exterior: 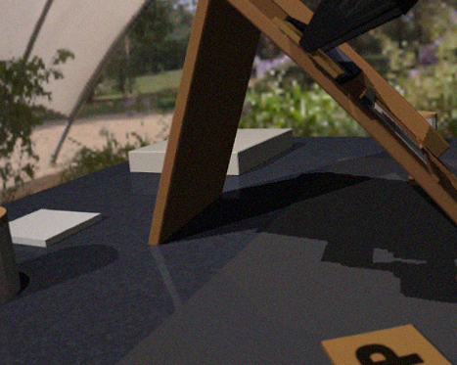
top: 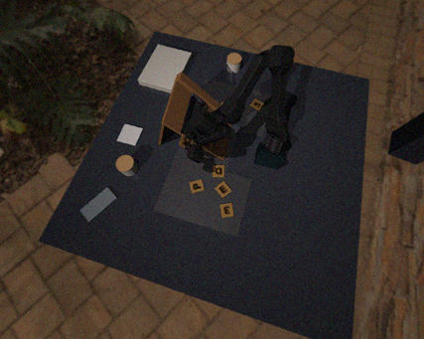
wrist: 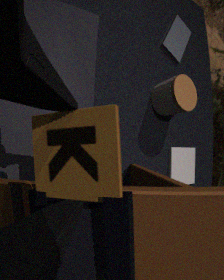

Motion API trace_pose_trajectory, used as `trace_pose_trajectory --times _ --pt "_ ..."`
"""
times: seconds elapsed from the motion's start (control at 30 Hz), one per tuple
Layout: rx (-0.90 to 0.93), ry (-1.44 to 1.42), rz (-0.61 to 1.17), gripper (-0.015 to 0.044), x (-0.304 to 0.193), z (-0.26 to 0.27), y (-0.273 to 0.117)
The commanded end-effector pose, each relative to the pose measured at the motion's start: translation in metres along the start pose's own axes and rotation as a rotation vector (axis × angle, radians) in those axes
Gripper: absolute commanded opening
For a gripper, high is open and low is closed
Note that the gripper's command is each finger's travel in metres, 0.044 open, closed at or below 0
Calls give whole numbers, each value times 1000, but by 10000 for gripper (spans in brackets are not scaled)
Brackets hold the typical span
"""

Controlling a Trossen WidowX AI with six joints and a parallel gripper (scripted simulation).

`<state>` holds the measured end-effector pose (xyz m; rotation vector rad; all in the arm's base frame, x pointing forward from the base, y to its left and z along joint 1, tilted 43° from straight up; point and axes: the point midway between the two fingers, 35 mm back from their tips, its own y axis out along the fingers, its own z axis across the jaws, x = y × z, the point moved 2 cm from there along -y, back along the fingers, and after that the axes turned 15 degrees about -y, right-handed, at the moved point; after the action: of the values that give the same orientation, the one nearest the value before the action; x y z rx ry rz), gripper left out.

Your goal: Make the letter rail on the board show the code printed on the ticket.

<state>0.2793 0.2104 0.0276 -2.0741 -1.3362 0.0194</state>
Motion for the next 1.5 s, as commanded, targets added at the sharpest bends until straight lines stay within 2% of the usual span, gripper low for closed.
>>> trace_pose_trajectory --times 0.0,1.47 --pt "2 -2 -4 0 0 -2 0" --pt "1 -3 -3 0 -6 -24 0"
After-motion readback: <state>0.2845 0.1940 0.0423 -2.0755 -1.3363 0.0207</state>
